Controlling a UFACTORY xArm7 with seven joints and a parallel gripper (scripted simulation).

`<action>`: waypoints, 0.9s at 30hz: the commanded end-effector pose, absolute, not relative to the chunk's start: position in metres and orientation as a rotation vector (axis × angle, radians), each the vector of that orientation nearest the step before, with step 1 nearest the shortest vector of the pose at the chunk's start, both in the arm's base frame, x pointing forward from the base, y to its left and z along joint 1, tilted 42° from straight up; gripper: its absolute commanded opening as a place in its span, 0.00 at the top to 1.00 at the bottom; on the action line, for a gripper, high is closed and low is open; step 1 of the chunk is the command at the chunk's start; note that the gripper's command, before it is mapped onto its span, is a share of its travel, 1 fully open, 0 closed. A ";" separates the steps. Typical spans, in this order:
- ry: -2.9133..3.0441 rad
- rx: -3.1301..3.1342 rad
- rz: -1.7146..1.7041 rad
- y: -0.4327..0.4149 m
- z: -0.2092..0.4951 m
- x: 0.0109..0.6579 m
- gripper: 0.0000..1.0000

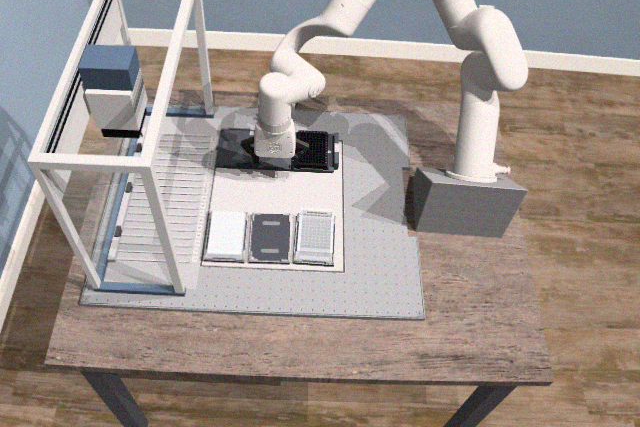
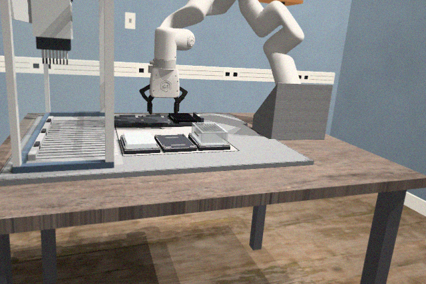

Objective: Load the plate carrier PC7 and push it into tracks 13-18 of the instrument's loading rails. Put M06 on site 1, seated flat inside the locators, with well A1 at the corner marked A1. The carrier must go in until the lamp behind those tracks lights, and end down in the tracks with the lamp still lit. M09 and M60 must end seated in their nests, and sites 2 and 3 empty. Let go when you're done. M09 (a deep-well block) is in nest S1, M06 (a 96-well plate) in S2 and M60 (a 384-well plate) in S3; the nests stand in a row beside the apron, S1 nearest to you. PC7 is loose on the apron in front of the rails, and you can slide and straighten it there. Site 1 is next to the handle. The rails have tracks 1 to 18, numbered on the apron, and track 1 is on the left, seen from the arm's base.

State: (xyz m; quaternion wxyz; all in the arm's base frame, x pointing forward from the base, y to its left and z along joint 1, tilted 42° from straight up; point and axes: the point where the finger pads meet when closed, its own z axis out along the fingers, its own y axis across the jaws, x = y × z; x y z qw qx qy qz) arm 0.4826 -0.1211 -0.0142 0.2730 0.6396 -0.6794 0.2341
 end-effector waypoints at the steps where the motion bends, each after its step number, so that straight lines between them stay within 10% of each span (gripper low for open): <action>1: -1.829 1.725 0.633 -0.115 -0.009 0.485 0.00; 27: -1.829 1.725 0.633 -0.091 0.019 0.487 0.00</action>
